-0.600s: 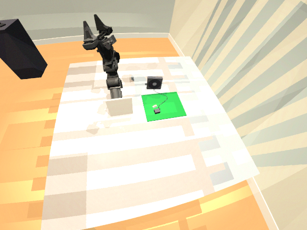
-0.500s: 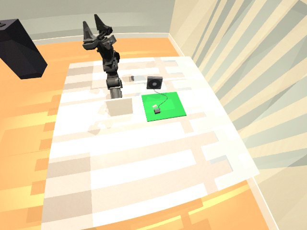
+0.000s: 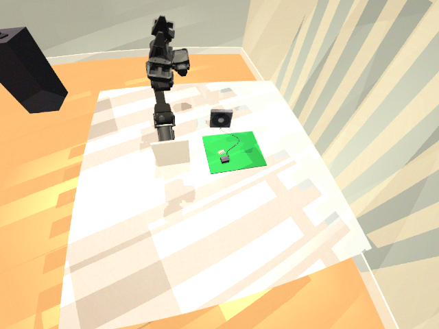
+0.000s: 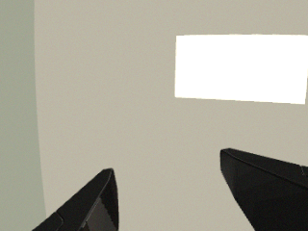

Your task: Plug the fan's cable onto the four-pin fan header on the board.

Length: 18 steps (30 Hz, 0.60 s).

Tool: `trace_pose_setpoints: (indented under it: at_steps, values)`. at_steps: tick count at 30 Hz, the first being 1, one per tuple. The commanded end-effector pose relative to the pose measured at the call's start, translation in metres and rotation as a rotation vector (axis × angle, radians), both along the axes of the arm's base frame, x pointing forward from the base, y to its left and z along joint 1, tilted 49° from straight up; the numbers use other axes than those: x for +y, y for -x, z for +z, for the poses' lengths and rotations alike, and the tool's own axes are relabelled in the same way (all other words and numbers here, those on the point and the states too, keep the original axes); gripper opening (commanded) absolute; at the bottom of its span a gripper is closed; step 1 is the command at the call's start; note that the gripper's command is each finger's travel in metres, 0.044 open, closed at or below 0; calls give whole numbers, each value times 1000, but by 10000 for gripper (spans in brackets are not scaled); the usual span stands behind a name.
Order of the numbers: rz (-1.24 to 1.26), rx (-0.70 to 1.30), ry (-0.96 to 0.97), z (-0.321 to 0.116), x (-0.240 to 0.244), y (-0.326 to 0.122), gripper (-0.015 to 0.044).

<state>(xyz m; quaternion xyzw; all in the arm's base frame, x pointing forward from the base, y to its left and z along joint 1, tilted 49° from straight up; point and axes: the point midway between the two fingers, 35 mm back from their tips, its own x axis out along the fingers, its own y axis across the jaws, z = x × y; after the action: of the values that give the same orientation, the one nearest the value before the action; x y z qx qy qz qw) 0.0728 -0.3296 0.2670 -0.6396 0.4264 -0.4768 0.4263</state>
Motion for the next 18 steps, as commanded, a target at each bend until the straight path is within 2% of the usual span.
trace_pose_setpoints:
  at_steps: [1, 9, 18]
  values:
    - [159, -10, -234, -41, -21, -49, 210]
    - [416, 3, -748, -133, -13, -150, 210]
    - [536, 93, -1308, -224, 64, -228, 210]
